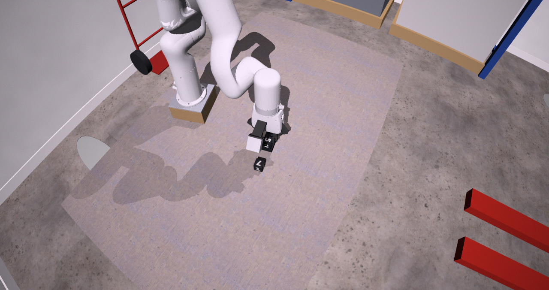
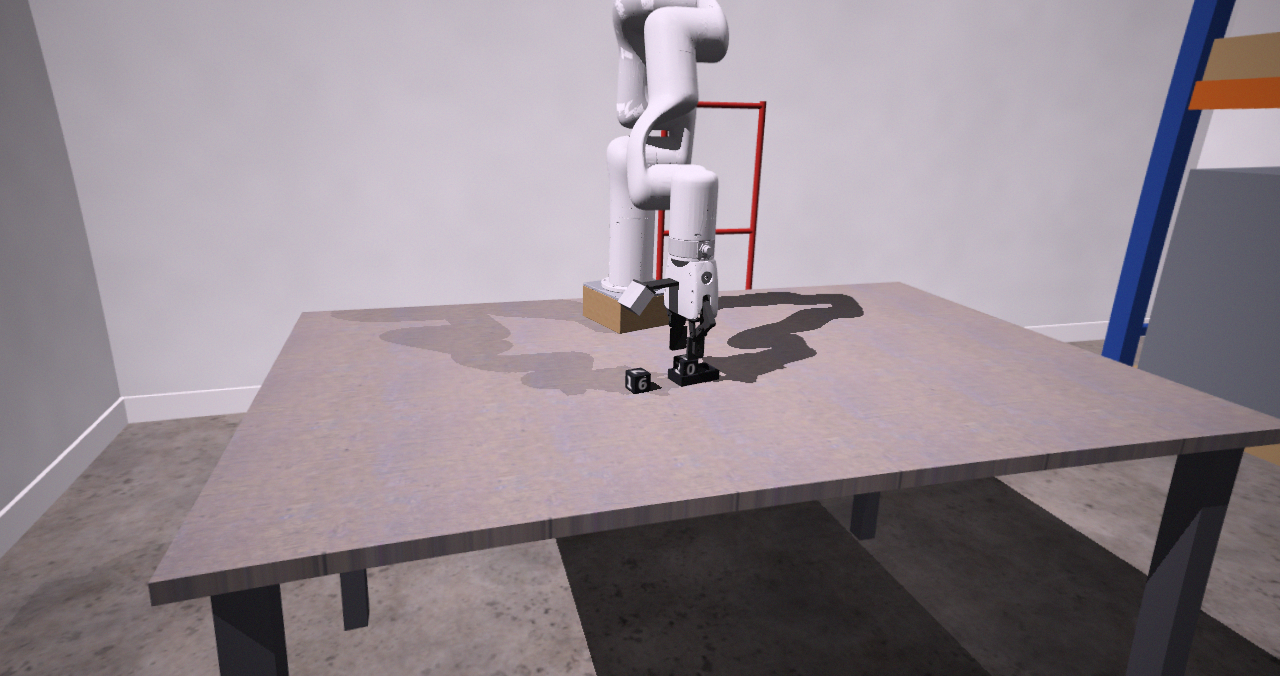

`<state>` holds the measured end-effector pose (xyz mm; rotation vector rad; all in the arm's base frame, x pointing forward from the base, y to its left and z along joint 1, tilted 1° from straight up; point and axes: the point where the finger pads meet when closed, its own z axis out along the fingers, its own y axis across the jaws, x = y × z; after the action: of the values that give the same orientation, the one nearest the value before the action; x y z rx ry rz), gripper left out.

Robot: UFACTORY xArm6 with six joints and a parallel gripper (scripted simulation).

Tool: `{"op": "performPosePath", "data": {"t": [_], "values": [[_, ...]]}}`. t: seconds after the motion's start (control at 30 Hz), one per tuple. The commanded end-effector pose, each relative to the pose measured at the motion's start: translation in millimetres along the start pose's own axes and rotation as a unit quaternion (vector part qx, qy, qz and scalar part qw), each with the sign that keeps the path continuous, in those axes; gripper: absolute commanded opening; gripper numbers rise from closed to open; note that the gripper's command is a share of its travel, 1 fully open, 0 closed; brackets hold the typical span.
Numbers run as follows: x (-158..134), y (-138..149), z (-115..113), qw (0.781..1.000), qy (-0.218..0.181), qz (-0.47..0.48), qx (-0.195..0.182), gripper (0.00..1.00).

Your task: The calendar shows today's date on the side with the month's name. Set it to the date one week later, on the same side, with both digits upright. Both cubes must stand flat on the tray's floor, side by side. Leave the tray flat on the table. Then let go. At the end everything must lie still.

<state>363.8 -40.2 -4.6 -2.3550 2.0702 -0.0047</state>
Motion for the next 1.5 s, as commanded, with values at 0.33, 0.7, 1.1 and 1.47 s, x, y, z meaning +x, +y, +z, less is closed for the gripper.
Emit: {"op": "performPosePath", "data": {"t": [0.33, 0.7, 1.1, 1.47], "values": [[0.3, -1.4, -1.0, 1.0, 0.0, 0.0, 0.002, 0.49], [0.3, -1.4, -0.9, 1.0, 0.0, 0.0, 0.002, 0.49], [0.3, -1.4, 8.1, 1.0, 0.0, 0.0, 0.002, 0.49], [0.4, -1.5, 24.8, 1.0, 0.0, 0.0, 0.002, 0.49]]}}
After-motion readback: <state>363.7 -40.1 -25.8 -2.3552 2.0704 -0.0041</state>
